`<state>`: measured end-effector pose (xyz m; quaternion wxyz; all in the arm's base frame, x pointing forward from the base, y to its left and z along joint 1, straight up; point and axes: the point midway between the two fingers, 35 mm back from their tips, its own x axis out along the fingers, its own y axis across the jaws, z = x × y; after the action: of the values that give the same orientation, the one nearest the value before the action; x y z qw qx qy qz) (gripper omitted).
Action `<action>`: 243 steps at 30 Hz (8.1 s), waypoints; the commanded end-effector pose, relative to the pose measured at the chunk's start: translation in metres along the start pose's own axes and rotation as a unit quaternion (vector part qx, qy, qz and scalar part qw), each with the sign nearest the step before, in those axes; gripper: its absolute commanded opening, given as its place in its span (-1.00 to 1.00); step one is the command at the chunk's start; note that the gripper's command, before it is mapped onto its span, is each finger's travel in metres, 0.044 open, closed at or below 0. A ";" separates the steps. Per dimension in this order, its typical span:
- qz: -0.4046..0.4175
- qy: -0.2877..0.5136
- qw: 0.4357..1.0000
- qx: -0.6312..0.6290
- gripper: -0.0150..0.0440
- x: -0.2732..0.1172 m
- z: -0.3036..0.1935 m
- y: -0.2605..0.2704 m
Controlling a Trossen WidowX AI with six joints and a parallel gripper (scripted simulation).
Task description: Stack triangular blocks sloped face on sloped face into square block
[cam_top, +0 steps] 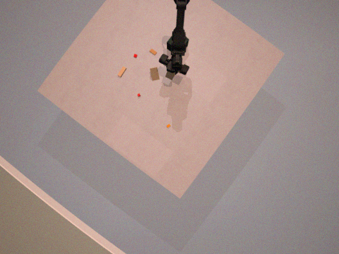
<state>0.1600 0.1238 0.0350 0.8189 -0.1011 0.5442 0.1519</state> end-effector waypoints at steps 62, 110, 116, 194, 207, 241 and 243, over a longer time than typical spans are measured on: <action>-0.002 0.347 0.879 -0.328 -0.49 0.006 0.027 0.004; -0.005 0.347 0.877 -0.333 -0.49 0.038 0.093 -0.074; -0.005 0.348 0.877 -0.333 -0.49 0.048 0.081 -0.078; -0.005 0.350 0.875 -0.335 -0.49 0.088 0.049 -0.094; -0.005 0.350 0.875 -0.335 -0.49 0.088 0.049 -0.095; -0.003 0.348 0.876 -0.334 -0.40 0.090 0.048 -0.094; -0.003 0.348 0.876 -0.334 -0.22 0.090 0.048 -0.094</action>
<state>0.2680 0.0643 -0.0290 0.4947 -0.4166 0.7108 0.2766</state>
